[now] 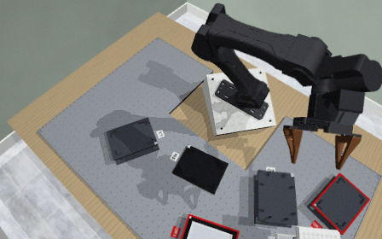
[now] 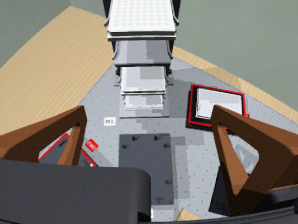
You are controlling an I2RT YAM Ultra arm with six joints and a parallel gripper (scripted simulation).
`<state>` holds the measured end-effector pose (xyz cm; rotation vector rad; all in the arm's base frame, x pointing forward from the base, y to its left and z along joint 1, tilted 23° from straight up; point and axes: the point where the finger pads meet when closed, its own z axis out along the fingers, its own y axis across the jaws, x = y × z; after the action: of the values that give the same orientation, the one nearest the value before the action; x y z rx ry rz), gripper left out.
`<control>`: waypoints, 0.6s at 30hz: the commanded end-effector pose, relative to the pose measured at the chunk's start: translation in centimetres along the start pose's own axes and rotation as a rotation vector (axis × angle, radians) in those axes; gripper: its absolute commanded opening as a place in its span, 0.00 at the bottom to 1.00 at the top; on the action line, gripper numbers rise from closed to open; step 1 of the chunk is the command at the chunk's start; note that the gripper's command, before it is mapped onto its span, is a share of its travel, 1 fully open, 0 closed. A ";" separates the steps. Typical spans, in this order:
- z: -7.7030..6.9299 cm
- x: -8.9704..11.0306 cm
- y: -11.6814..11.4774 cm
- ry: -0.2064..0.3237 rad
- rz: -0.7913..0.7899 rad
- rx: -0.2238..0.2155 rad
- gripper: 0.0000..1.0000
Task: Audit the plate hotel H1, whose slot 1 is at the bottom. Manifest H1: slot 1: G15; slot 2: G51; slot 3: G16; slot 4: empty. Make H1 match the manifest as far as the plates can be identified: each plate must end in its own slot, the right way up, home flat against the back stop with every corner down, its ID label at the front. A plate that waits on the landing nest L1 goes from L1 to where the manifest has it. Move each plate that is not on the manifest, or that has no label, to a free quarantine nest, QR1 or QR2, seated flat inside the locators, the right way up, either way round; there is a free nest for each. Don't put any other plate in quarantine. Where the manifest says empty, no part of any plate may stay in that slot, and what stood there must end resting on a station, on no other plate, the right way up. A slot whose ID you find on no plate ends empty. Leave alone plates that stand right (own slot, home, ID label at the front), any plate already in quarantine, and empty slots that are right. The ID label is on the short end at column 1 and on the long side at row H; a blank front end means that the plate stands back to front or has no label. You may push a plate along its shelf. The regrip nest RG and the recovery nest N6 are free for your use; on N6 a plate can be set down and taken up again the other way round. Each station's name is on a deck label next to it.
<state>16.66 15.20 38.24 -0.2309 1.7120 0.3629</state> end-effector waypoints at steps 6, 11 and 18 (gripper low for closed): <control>1.1 -0.3 0.5 -0.008 0.008 -0.028 1.00; 1.8 -0.3 0.6 -0.008 0.008 -0.028 1.00; 2.8 -0.1 0.6 -0.009 0.008 -0.028 1.00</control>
<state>19.01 16.37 37.49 -0.2359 1.7141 0.3588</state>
